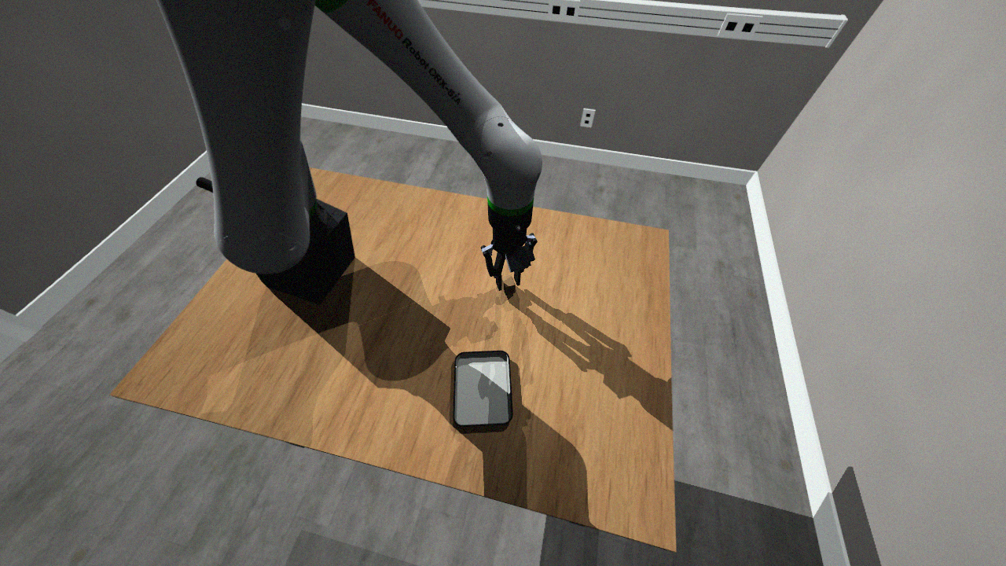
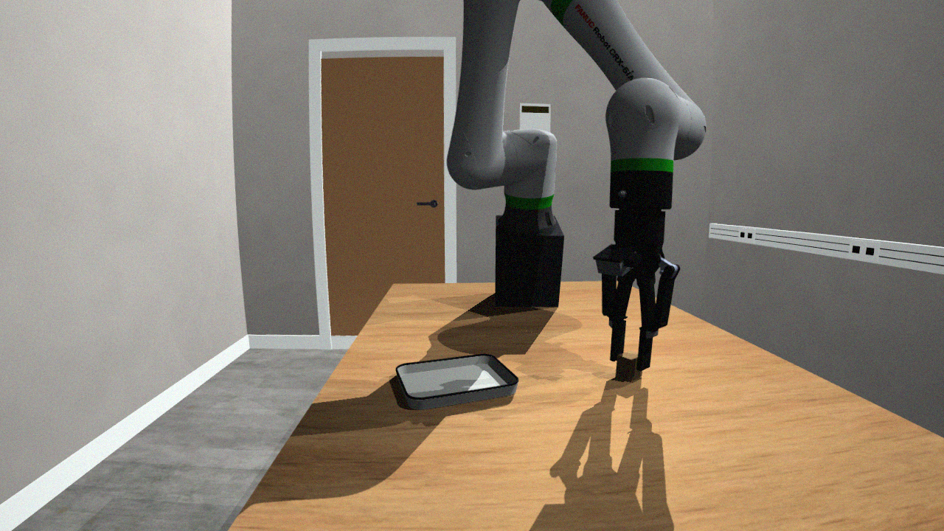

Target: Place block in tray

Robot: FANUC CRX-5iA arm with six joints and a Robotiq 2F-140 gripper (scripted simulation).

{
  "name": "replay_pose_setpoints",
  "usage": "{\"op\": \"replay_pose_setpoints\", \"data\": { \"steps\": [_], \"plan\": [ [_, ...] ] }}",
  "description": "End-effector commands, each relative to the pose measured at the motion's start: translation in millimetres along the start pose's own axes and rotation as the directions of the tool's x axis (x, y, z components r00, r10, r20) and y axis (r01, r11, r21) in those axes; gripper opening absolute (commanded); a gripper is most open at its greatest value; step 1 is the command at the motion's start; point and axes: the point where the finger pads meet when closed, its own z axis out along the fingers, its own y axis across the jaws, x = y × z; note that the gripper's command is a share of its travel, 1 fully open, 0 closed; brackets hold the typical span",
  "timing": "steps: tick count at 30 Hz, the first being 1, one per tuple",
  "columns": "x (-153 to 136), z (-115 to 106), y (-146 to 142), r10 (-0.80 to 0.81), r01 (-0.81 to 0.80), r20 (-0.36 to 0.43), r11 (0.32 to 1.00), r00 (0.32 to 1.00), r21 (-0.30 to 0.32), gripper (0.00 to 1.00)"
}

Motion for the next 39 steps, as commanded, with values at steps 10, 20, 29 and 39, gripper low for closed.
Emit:
{"op": "replay_pose_setpoints", "data": {
  "steps": [10, 20, 29, 39],
  "plan": [
    [0.3, 16.0, -0.8, 0.000, 0.000, -0.001, 1.000, 1.000, 0.001, 0.36],
    [0.3, 16.0, -0.8, 0.000, 0.000, -0.001, 1.000, 1.000, 0.001, 0.36],
    [0.3, 16.0, -0.8, 0.000, 0.000, -0.001, 1.000, 1.000, 0.001, 0.10],
    [0.3, 16.0, -0.8, 0.000, 0.000, -0.001, 1.000, 1.000, 0.001, 0.10]
  ]
}}
